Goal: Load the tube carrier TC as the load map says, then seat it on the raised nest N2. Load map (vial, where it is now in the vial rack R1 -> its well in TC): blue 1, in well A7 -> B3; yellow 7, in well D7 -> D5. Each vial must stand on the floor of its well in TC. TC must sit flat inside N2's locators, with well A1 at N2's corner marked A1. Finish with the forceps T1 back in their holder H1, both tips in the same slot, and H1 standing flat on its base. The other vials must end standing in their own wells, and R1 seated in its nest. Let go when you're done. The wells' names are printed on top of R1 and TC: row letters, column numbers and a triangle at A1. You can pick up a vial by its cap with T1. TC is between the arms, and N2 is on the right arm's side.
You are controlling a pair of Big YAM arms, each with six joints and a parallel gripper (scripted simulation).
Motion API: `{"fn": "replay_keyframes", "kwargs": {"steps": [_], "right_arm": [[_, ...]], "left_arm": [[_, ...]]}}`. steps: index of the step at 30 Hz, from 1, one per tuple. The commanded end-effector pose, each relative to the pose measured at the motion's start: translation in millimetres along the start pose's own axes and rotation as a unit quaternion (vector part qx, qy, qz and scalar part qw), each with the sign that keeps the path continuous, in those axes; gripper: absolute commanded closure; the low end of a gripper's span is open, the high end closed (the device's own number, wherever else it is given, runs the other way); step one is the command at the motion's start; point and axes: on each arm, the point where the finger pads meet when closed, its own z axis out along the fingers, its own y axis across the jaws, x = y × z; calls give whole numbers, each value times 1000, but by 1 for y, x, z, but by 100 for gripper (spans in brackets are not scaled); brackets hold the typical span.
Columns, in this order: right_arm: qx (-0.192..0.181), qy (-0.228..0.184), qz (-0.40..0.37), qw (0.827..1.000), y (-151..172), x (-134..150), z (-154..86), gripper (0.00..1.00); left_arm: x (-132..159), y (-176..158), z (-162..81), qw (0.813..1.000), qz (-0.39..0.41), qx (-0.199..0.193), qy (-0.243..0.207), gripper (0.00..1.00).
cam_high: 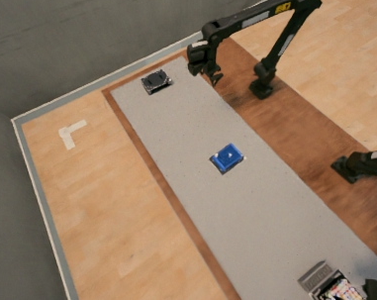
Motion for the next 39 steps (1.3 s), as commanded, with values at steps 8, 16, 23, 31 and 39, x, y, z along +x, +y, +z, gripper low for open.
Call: {"fn": "replay_keyframes", "kwargs": {"steps": [8, 16, 23, 31, 39], "right_arm": [[4, -16, 7, 1000, -1, -8, -12, 0], [4, -16, 7, 1000, -1, -8, -12, 0], [4, -16, 7, 1000, -1, -8, -12, 0], [4, -16, 7, 1000, -1, -8, -12, 0], [4, -16, 7, 1000, -1, -8, -12, 0]], "left_arm": [[-14, 5, -4, 1000, -3, 5, -14, 93], [-14, 6, -4, 1000, -3, 5, -14, 93], [-12, 7, -1, 1000, -4, 1, -11, 93], [-12, 7, -1, 1000, -4, 2, -11, 93], [-12, 6, -1, 1000, -4, 3, -10, 93]]}}
